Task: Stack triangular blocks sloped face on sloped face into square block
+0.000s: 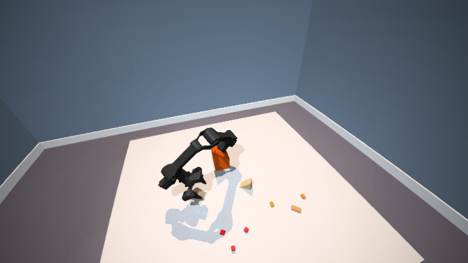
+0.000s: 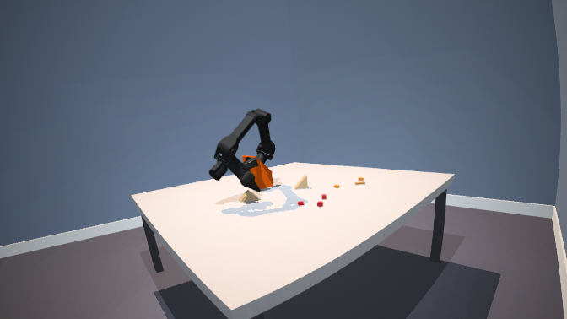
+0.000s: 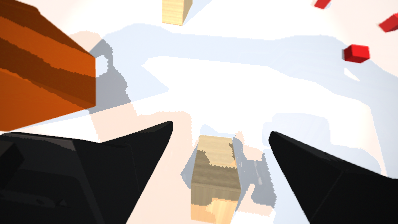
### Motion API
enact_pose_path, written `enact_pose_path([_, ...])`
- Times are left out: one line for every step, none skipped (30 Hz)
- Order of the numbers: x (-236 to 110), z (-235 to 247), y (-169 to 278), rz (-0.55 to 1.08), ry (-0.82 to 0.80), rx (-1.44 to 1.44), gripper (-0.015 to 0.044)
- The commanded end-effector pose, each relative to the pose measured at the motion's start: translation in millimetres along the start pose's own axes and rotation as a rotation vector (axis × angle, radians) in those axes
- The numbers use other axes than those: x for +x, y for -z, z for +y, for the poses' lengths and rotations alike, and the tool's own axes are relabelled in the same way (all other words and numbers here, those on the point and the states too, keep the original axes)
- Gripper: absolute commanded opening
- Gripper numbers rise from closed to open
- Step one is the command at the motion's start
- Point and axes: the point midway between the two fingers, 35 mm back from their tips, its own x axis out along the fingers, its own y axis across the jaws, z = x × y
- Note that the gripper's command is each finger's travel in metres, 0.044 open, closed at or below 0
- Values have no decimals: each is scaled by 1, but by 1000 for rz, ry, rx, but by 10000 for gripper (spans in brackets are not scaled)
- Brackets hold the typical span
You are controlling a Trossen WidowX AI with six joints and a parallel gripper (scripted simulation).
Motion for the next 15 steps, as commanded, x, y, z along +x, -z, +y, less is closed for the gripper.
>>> enact_pose_path([-8,-1,-7,7,10,15,440])
enact_pose_path([-17,-1,-13,14,21,24,440])
enact_pose_path([-30,-2,-23,25,39,40,440])
enact_pose_path([-44,-1,-35,37,58,58,440])
enact_pose_path([-59,1,-46,49,79,77,440])
enact_pose_path([-70,3,-55,59,96,93,440])
enact_pose_path([-77,5,-61,65,107,102,440])
enact_pose_path([-79,5,-63,67,110,106,440])
enact_pose_path([-79,5,-63,67,110,106,440])
enact_pose_path([-79,5,-63,67,110,106,440])
enact_pose_path([-79,5,-63,67,110,106,440])
enact_pose_path([-78,4,-62,65,112,100,440])
enact_pose_path([-76,3,-60,73,112,82,440])
enact_pose_path([-70,4,-60,110,80,88,440])
enact_pose_path([-61,6,-61,174,29,97,440])
